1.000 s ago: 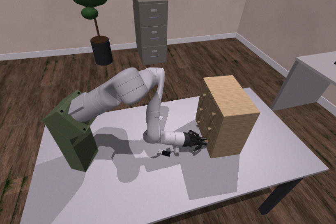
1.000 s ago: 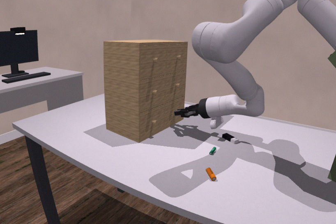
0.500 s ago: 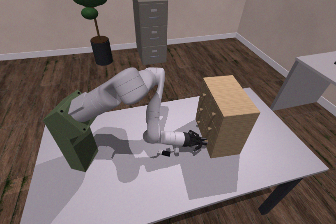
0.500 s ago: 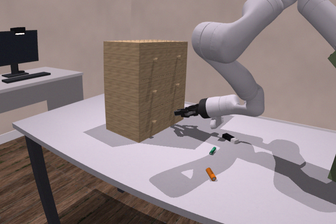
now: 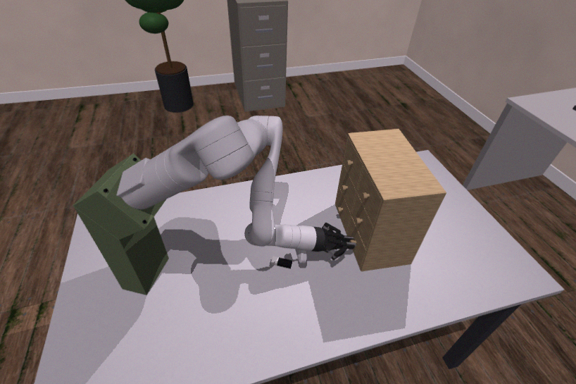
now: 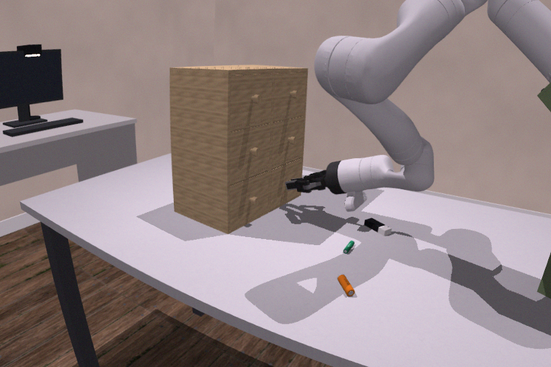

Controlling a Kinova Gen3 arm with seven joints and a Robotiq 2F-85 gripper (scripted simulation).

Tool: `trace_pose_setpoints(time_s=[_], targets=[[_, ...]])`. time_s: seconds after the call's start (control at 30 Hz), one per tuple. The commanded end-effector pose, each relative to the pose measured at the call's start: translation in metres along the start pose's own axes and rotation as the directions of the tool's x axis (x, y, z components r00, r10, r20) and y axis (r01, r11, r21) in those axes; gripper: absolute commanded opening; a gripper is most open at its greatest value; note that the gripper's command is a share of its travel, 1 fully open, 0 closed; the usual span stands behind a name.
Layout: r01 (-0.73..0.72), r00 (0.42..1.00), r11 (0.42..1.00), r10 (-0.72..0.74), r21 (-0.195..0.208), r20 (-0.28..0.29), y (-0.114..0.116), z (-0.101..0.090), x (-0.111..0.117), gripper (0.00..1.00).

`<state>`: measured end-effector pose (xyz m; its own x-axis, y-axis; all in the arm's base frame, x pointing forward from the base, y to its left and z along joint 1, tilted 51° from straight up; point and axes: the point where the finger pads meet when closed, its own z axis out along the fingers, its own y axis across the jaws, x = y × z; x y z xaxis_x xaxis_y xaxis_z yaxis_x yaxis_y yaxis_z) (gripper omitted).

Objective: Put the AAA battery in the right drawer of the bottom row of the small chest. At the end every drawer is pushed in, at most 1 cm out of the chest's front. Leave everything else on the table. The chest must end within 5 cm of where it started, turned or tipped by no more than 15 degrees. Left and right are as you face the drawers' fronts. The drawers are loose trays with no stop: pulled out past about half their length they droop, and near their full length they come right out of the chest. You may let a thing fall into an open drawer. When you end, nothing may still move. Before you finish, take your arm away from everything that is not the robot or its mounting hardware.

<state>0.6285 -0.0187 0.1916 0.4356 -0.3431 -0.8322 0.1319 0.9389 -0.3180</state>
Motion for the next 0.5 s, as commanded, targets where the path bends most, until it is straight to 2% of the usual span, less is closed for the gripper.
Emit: trace_pose_setpoints(time_s=[0.0,0.47], targets=[[0.000,1.000,1.000,0.000,0.000,0.001,0.0002,-0.0007,-0.0003,0.13],[0.000,1.000,1.000,0.000,0.000,0.001,0.0002,-0.0085,0.0026,0.13]])
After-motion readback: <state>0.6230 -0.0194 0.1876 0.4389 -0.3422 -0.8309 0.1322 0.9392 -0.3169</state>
